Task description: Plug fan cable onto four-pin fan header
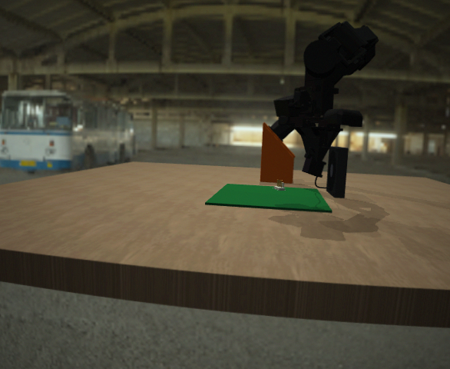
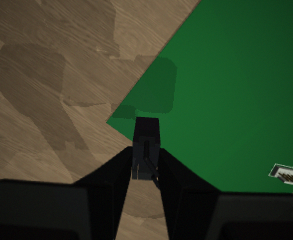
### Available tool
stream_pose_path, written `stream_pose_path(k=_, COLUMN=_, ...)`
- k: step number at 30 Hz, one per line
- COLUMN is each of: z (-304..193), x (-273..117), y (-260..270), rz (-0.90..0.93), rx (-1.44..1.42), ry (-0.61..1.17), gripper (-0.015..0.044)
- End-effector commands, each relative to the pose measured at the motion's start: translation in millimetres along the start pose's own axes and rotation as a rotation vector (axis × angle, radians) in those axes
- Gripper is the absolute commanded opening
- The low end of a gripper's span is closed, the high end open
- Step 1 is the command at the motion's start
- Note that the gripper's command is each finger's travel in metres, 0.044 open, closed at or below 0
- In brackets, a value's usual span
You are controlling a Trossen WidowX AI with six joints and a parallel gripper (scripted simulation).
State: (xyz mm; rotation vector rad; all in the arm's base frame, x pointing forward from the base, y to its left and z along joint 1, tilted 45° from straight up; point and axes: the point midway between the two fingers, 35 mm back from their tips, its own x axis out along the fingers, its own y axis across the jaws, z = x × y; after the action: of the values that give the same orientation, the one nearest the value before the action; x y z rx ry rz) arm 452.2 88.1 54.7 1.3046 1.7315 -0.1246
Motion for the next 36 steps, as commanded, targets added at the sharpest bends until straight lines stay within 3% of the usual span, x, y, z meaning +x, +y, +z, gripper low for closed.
stream_pose_path(k=1, z=-1, x=1, y=1, rz=-0.003, rx=0.019, ry=0.0, gripper=0.0)
stream_pose_path(k=36, z=3, x=38, y=-15, rz=-0.228, rx=0.024, ry=-0.395, gripper=0.0)
